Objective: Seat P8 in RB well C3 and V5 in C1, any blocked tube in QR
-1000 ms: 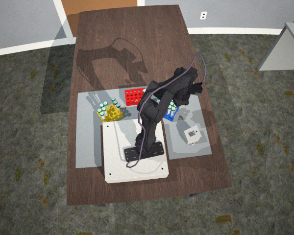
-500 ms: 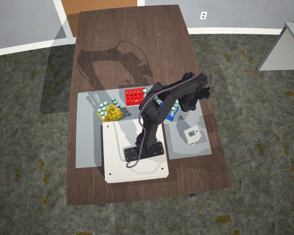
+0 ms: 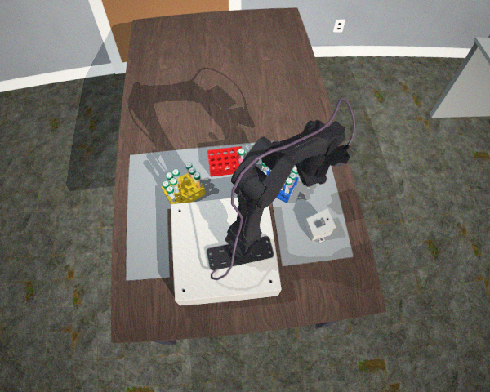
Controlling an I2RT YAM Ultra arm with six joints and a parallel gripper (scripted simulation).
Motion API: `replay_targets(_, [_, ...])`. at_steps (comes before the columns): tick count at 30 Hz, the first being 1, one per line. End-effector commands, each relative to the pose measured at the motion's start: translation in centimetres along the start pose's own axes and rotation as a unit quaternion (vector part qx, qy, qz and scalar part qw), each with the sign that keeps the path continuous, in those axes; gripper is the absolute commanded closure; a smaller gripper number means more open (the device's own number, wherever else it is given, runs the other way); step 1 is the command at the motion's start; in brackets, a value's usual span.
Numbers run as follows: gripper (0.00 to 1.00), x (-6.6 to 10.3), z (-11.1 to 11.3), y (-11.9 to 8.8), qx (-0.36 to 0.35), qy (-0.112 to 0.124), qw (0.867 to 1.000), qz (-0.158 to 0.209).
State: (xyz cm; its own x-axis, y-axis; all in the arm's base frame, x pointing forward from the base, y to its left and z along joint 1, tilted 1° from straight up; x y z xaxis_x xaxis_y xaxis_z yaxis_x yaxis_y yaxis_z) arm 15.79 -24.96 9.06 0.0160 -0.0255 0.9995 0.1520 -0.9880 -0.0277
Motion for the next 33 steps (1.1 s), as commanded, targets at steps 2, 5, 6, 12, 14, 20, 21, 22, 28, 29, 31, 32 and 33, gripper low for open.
replay_targets(2, [1.00,0.7,0.4,1.0,0.002,0.006,1.000,-0.017])
replay_targets(5, [1.00,0.7,0.4,1.0,0.002,0.006,1.000,-0.017])
replay_targets(6, [1.00,0.7,0.4,1.0,0.002,0.006,1.000,-0.017])
replay_targets(12, [1.00,0.7,0.4,1.0,0.002,0.006,1.000,-0.017])
replay_targets(14, [1.00,0.7,0.4,1.0,0.002,0.006,1.000,-0.017])
replay_targets(20, [1.00,0.7,0.4,1.0,0.002,0.006,1.000,-0.017])
replay_targets(21, [1.00,0.8,-0.3,1.3,-0.001,0.007,1.000,-0.020])
replay_targets(22, [1.00,1.0,-0.7,1.4,-0.001,0.008,1.000,-0.024])
replay_targets(28, [1.00,0.9,-3.2,1.7,-0.001,0.004,1.000,-0.023])
replay_targets(29, [1.00,1.0,-3.6,1.9,-0.001,0.004,1.000,-0.024])
replay_targets(31, [1.00,1.1,-4.3,2.4,-0.001,0.004,1.000,-0.025])
replay_targets(32, [1.00,1.1,-4.7,2.7,-0.001,0.004,1.000,-0.025])
replay_targets(33, [1.00,1.1,-4.7,2.7,-0.001,0.004,1.000,-0.025])
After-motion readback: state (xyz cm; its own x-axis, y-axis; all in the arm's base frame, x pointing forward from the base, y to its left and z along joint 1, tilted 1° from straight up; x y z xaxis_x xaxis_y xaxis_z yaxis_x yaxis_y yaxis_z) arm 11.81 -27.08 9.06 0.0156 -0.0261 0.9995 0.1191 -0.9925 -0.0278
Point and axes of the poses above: the point where the finger pads meet when closed, its own x axis back along the fingers, its own z axis across the jaws, y = z × x, the point moved 2 cm from there along x, back along the fingers, and after that the axes turned 5 degrees about x, right-handed, at the moved point
